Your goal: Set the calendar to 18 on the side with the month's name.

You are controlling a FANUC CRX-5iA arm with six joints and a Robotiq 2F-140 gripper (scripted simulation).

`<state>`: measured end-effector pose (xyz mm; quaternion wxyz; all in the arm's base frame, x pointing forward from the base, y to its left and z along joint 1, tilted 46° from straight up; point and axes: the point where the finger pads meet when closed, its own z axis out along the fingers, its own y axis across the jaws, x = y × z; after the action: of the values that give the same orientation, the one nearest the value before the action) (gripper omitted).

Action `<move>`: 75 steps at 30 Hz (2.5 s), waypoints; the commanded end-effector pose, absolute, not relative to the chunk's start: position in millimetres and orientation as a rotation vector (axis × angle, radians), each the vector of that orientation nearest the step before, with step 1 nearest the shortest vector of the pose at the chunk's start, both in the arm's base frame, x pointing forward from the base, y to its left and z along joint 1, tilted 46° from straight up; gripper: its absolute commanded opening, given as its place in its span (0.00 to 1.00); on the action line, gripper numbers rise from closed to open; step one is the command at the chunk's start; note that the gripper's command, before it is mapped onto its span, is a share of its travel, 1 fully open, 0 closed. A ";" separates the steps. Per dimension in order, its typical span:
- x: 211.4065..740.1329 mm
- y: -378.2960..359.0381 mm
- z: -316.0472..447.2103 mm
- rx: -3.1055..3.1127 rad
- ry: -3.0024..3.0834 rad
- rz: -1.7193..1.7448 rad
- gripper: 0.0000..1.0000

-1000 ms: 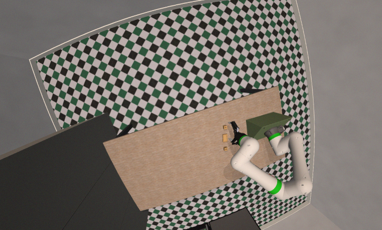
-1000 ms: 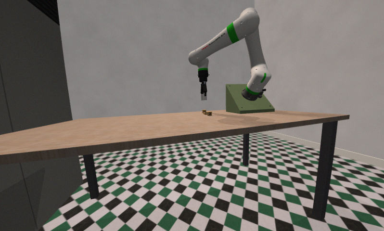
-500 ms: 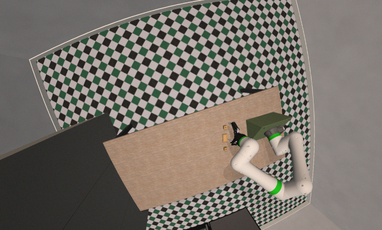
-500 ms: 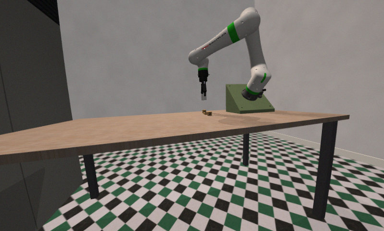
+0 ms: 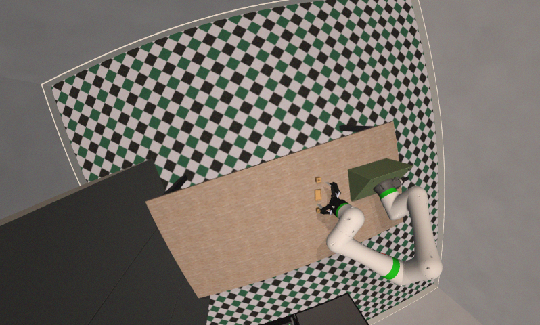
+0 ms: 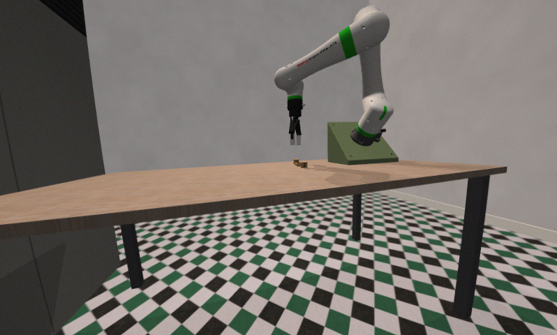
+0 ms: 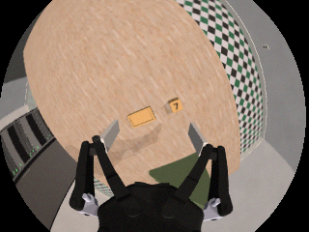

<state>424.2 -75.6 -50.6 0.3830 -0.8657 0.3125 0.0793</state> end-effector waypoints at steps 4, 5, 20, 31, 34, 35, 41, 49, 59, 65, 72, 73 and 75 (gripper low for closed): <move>434.7 -51.9 -25.7 -2.110 1.090 0.332 1.00; 435.7 -48.9 -22.8 -2.096 1.123 0.346 1.00; 445.5 -6.1 17.8 -1.846 1.558 0.542 1.00; 447.7 25.4 45.9 -1.623 1.837 0.678 1.00; 447.6 35.4 54.7 -1.545 1.919 0.720 1.00; 447.5 37.3 56.3 -1.530 1.934 0.728 1.00; 447.5 39.4 58.1 -1.513 1.951 0.737 0.29; 447.5 39.4 58.1 -1.513 1.951 0.737 0.29; 447.5 39.4 58.1 -1.513 1.951 0.737 0.29; 447.5 39.4 58.1 -1.513 1.951 0.737 0.29; 447.5 39.4 58.1 -1.513 1.951 0.737 0.29; 447.5 39.4 58.1 -1.513 1.951 0.737 0.29; 447.5 39.4 58.1 -1.513 1.951 0.737 0.29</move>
<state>447.4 39.6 58.1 0.2788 -0.5641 0.7270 0.2748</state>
